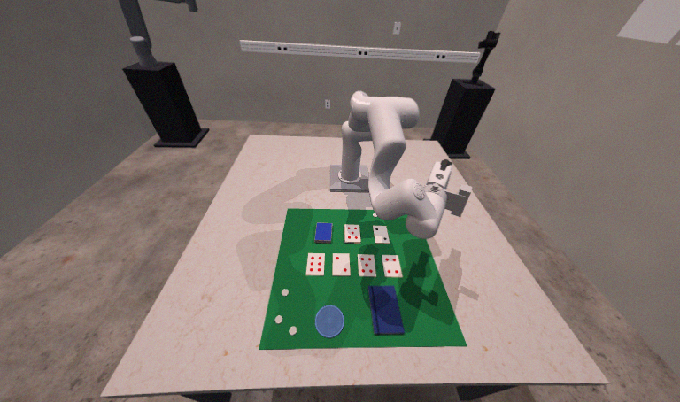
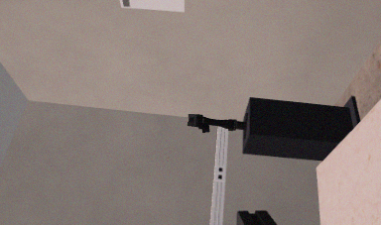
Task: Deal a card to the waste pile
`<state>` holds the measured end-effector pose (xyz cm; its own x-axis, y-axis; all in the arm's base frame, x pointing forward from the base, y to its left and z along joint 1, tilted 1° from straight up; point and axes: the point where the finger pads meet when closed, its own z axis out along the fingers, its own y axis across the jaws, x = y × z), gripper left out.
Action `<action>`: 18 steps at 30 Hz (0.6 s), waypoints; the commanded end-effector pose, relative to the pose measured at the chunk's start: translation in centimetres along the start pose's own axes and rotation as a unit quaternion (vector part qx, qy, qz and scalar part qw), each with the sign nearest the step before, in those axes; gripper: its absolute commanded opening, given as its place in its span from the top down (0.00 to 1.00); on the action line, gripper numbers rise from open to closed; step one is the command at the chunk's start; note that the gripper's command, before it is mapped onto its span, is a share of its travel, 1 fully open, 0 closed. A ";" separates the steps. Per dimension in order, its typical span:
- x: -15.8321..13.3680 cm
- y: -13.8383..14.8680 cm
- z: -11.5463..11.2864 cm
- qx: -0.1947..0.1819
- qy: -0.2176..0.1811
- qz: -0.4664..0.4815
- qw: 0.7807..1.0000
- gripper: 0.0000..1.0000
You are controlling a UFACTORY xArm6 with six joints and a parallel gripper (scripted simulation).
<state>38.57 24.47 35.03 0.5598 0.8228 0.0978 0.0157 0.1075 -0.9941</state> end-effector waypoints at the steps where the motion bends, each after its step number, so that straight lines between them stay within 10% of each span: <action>1: 0.0 -0.2 0.0 -0.002 0.000 -0.002 1.000 0.99; 17: 0.0 -0.2 0.0 -0.002 0.000 -0.002 1.000 0.99; 18: 0.0 -0.1 0.0 -0.002 0.000 -0.002 1.000 0.00</action>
<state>38.57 24.47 35.03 0.5598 0.8228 0.0978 0.0157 0.1075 -0.9941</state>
